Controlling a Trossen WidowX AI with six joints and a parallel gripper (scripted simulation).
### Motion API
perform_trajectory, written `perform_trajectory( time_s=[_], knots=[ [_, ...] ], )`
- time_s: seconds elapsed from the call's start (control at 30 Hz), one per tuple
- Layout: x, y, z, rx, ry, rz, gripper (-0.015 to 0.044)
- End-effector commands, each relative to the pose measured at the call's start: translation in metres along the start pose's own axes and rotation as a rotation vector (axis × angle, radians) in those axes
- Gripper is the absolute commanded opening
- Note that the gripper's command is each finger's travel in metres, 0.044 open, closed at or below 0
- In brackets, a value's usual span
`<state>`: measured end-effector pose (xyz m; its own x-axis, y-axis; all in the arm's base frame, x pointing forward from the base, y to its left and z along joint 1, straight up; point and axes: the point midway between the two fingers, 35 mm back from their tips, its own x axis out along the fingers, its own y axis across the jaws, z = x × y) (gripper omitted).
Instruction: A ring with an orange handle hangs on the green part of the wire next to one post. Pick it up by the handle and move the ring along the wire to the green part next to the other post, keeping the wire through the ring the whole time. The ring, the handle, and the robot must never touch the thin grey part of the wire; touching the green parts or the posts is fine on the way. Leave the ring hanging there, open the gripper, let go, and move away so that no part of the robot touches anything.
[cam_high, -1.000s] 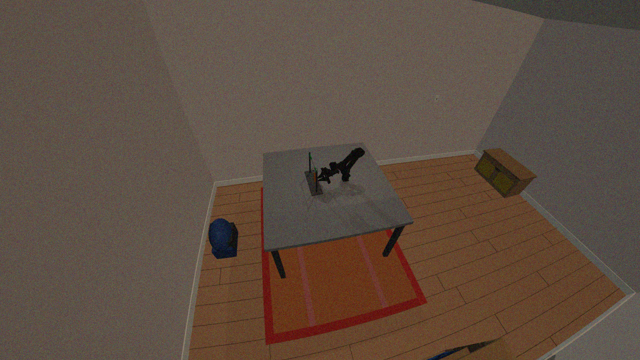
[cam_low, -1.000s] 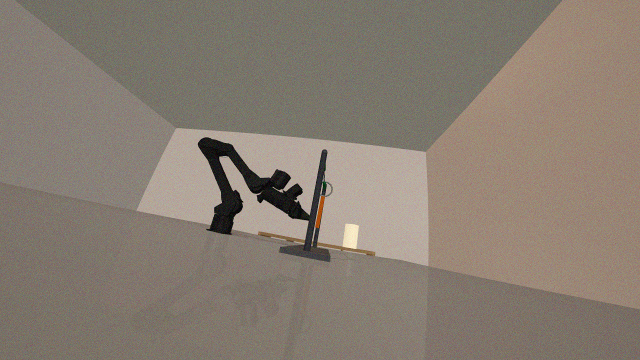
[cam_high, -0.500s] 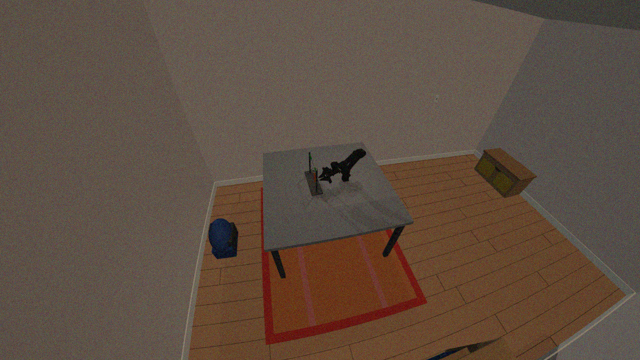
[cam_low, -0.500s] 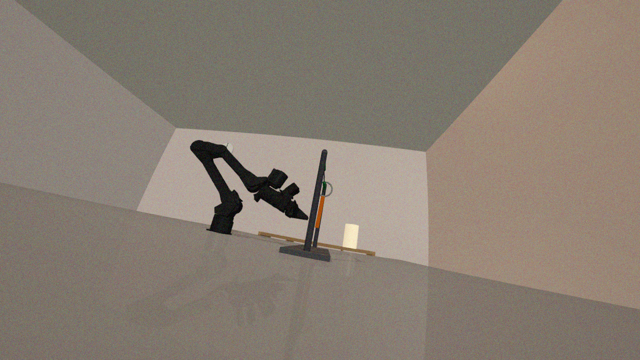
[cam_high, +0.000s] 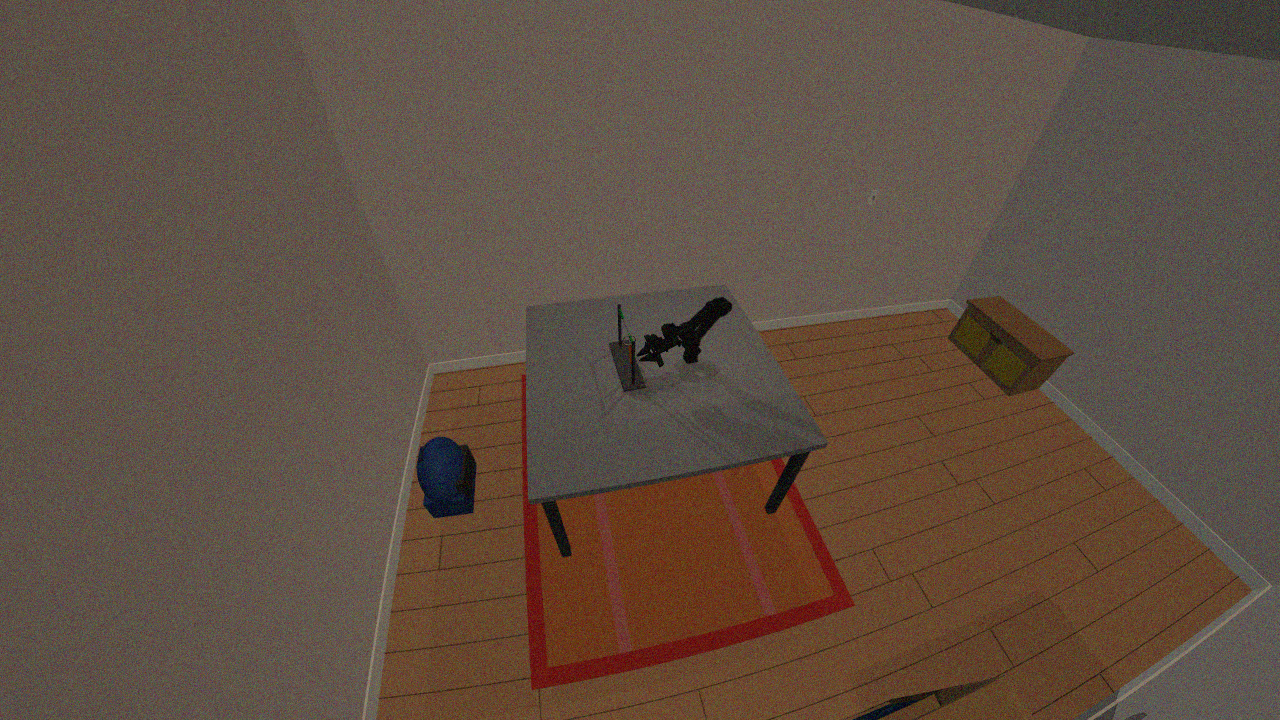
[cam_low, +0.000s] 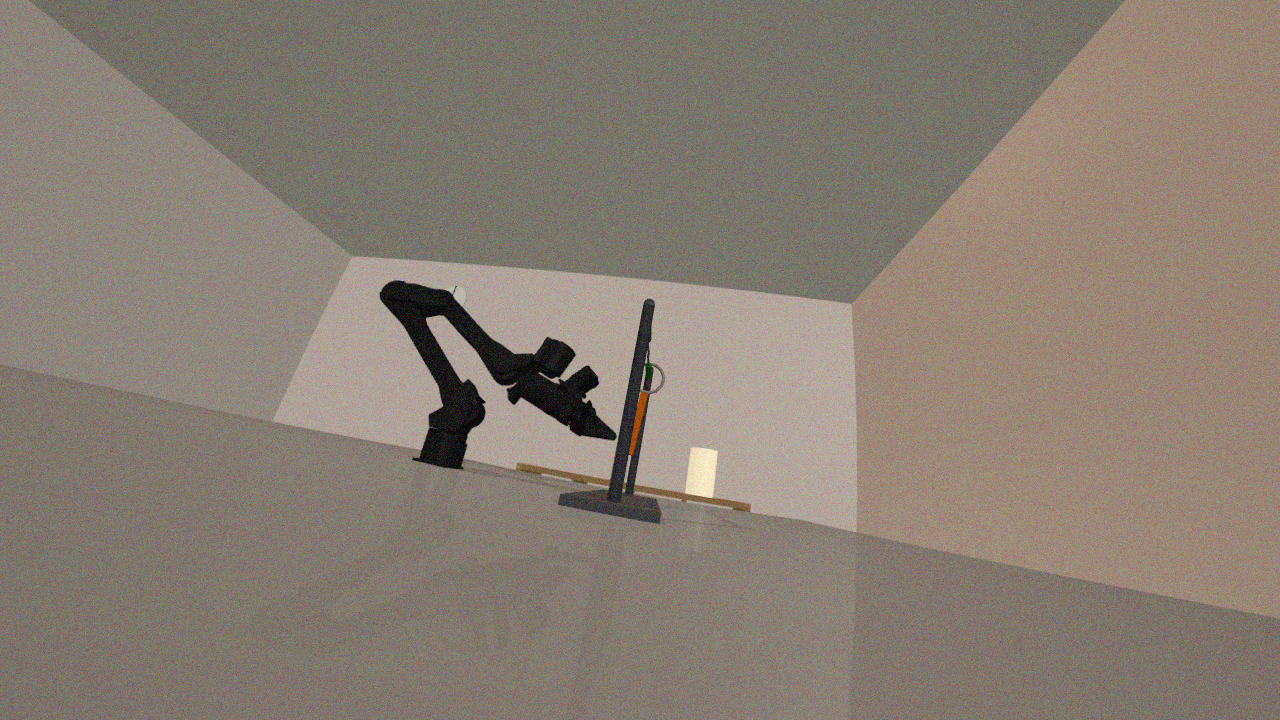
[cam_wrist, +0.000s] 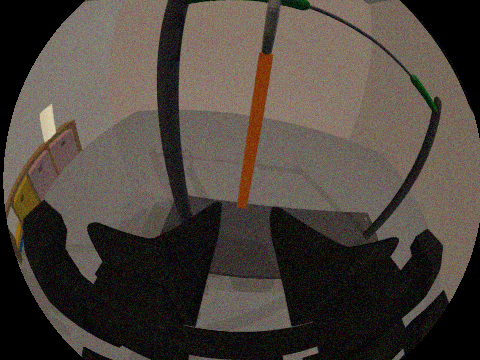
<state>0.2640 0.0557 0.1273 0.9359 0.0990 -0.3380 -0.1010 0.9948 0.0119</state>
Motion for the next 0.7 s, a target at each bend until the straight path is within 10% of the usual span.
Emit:
perform_trajectory(
  time_s=[0.0,0.5,0.67],
  knots=[
    [0.000,-0.001,-0.002,0.002,0.005,-0.005,0.0160],
    [0.000,-0.001,-0.002,0.002,0.005,-0.005,0.0160],
    [-0.018,0.000,0.001,0.000,0.002,-0.001,0.0291]
  ],
)
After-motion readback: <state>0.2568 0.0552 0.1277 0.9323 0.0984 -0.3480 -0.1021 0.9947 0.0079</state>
